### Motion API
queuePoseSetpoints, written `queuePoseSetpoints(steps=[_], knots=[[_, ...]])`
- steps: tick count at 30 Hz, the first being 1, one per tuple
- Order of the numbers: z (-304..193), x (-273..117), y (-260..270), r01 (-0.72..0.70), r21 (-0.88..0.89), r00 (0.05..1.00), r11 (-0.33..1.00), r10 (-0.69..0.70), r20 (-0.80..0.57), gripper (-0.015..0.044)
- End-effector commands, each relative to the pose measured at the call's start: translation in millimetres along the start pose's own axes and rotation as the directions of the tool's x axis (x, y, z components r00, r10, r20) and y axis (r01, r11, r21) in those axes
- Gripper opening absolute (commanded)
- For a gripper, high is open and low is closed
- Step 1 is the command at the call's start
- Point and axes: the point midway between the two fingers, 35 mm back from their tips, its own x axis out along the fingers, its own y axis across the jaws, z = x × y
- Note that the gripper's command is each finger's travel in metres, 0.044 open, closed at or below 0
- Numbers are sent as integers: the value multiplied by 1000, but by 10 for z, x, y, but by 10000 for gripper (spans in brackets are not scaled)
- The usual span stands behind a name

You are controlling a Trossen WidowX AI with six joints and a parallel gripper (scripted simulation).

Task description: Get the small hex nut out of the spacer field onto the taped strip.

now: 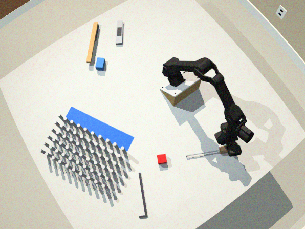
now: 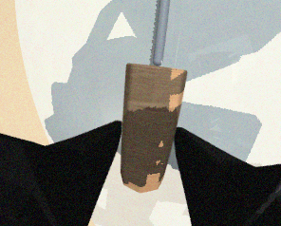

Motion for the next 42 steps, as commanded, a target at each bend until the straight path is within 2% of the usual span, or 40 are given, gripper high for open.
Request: queuePoseSetpoints(steps=[1, 2, 8, 12, 16, 29, 42], knots=[[-5, 5, -5, 2, 3, 1000, 1000, -2, -3, 167], [-5, 5, -5, 2, 3, 1000, 1000, -2, -3, 160], [-9, -300, 146, 0, 2, 1000, 1000, 0, -1, 3], [2, -536, 243, 0, 0, 1000, 1000, 0, 0, 0], [6, -544, 247, 4, -19, 1000, 1000, -5, -6, 0], [56, -482, 261, 30, -388, 986, 921, -91, -140, 0], [105, -448, 283, -83, -688, 946, 721, -159, -281, 0]])
